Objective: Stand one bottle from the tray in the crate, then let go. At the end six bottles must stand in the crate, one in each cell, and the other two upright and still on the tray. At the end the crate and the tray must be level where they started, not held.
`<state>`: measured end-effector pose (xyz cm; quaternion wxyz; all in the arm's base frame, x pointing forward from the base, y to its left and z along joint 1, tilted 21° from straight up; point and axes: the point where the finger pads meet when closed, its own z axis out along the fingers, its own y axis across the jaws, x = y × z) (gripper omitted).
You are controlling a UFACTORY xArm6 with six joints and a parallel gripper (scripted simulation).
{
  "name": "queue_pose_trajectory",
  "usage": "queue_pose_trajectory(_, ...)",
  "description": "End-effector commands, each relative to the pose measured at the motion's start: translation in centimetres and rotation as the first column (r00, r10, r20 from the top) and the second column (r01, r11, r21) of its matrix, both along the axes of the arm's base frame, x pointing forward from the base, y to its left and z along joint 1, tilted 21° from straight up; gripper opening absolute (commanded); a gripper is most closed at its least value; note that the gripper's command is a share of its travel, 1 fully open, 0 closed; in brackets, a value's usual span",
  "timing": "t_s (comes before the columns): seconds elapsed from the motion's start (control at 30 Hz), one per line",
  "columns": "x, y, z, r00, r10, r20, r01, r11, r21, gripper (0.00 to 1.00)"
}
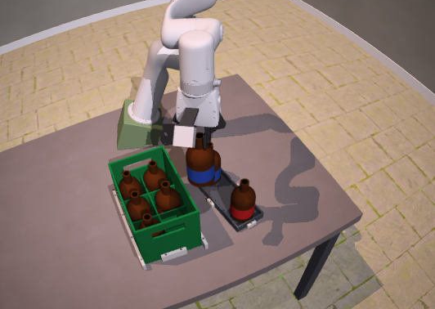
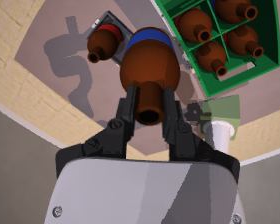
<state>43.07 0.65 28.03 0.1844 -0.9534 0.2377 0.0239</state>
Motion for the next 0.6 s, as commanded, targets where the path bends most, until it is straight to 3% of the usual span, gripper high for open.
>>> queue_pose_trajectory(0.0, 0.7, -0.9, -0.2, 1.000, -0.001, 0.004, 0.001, 1.000, -0.001, 0.00)
queue_pose_trajectory(0.57, 2.7, -3.6, -1.1, 1.000, -0.001, 0.004, 0.001, 1.000, -0.001, 0.00)
